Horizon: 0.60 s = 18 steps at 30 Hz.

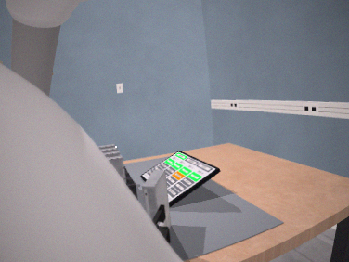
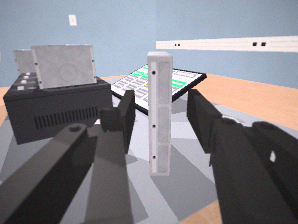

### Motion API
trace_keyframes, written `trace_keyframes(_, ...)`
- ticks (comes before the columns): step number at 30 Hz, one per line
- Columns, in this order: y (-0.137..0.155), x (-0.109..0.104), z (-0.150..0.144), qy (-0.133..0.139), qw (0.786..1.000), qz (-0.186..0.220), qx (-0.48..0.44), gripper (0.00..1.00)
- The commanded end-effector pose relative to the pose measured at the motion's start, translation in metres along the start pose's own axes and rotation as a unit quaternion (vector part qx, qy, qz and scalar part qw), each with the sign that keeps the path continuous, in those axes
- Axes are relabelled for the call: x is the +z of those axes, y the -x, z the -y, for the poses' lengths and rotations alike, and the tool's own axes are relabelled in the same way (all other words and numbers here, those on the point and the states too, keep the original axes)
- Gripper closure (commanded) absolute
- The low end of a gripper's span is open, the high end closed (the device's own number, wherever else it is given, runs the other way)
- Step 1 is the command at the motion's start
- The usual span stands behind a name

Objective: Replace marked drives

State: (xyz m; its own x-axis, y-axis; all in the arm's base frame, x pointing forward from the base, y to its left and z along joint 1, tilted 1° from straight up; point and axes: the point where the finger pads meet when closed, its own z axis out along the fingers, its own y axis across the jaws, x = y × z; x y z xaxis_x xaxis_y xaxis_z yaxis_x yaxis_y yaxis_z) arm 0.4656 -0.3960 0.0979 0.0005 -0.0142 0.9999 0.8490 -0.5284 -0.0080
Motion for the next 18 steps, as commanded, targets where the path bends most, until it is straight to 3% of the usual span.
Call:
trace_keyframes(1,-0.0007,-0.0063,-0.0002,0.0,1.0,0.0,-0.001,0.6)
trace_keyframes(18,-0.0009,-0.0107,-0.0002,0.0,1.0,0.0,-0.001,0.6)
